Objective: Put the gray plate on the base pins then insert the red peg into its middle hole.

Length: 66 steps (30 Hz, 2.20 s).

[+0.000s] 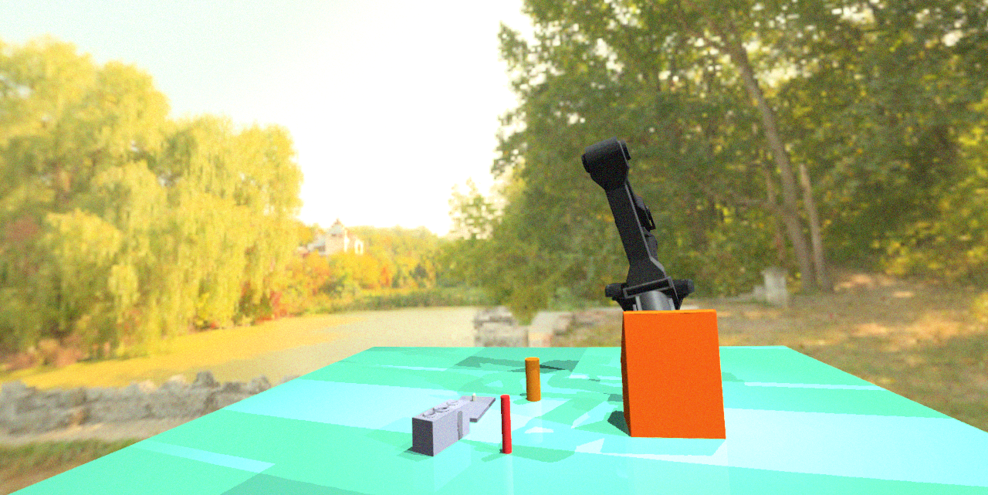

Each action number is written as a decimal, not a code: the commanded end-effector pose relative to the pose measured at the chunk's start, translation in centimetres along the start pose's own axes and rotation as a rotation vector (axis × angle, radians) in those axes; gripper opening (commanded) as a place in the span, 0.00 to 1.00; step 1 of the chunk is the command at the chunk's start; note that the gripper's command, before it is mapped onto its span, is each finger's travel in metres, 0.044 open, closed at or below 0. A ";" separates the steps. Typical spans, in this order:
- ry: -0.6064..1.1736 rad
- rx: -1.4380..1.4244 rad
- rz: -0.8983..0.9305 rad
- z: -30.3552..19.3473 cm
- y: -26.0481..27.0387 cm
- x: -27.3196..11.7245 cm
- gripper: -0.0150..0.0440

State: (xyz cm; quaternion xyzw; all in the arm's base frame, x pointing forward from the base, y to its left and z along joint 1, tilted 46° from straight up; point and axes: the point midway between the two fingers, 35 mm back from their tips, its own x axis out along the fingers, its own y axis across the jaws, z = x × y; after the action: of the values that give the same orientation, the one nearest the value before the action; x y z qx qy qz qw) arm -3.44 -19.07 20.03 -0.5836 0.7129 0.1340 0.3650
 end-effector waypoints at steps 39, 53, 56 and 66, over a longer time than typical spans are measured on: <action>-0.520 -0.045 0.157 22.4 -27.4 3.8 1.00; -0.201 -0.053 0.125 39.5 -26.4 -0.9 1.00; -0.114 -0.037 0.039 43.8 -24.6 -2.4 1.00; -0.056 -0.019 -0.055 47.2 -22.8 -3.6 1.00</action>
State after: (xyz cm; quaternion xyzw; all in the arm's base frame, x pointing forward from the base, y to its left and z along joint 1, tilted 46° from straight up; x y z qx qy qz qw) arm 34.67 6.30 -5.42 -0.6019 0.6865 0.1591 0.3755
